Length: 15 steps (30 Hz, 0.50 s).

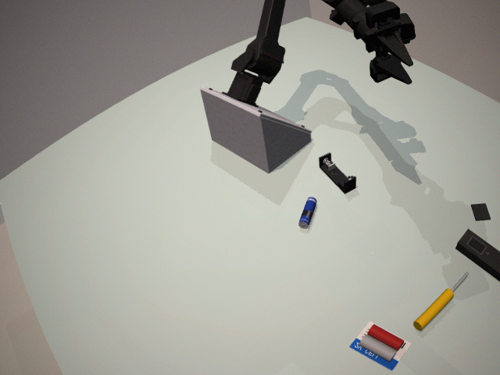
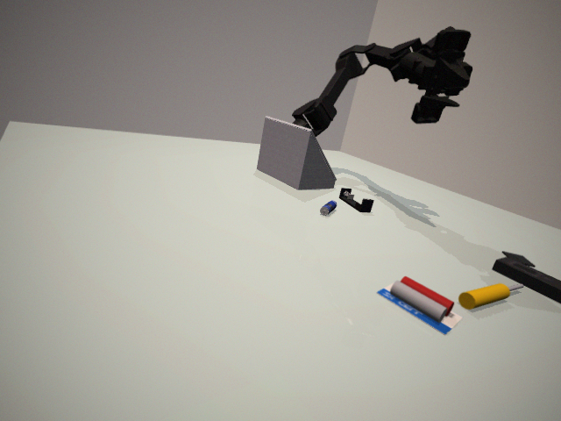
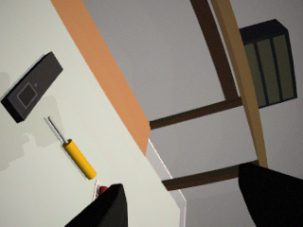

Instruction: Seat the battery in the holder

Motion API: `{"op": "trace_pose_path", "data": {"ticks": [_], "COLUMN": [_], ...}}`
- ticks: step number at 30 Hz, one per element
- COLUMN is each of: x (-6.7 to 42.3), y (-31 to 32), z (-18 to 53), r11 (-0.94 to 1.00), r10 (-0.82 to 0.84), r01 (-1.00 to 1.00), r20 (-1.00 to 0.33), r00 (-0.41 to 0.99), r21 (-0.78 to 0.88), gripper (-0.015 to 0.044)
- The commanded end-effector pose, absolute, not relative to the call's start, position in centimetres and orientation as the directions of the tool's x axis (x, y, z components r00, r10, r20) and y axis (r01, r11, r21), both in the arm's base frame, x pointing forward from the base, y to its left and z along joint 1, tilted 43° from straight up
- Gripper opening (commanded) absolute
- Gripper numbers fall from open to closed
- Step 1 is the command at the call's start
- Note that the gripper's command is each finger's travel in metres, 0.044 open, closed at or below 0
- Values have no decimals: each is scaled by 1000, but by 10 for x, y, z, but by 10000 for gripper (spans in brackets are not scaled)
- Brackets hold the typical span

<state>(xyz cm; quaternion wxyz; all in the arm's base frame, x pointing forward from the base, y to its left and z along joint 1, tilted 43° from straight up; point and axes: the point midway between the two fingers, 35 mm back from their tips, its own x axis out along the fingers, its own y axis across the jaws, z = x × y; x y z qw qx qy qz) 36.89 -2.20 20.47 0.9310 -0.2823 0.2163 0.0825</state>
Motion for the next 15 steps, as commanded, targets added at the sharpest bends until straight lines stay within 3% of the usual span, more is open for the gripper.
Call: {"op": "trace_pose_path", "data": {"ticks": [1, 8, 15], "x": [377, 366, 344], "y": [-31, -37, -38], "z": [129, 64, 6], "r11": [559, 271, -37], "r10": [116, 221, 360], "r01": [-625, -858, -954], "r20": [-695, -839, -894], "r00": [710, 498, 266], "r21": [-545, -438, -299], "gripper": [221, 221, 221]}}
